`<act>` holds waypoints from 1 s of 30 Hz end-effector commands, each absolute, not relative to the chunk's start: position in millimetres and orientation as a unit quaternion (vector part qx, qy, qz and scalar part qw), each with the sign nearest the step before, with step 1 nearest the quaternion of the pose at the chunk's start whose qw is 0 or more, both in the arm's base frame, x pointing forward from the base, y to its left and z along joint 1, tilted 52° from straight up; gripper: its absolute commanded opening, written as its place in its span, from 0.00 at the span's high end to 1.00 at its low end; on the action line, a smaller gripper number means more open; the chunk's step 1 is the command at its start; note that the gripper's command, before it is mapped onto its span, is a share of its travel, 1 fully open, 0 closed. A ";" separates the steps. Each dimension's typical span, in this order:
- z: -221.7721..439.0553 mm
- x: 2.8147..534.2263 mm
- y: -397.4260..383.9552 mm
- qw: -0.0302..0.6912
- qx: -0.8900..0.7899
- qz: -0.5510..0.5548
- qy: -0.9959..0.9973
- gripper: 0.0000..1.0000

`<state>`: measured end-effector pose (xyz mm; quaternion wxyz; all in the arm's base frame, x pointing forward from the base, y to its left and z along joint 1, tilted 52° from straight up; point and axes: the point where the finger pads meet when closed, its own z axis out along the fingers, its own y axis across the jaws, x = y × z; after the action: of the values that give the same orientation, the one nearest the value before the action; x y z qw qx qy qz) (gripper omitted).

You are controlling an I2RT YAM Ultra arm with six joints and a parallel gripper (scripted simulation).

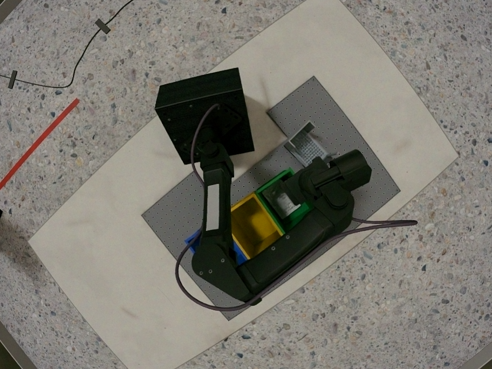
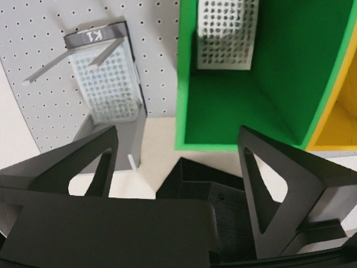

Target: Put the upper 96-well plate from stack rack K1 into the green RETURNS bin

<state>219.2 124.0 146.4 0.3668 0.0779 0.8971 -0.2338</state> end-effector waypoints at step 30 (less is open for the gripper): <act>137.8 217.0 166.8 0.387 0.093 -0.195 0.896 0.18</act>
<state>217.9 153.3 123.6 0.3713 0.0908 0.8959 -0.2265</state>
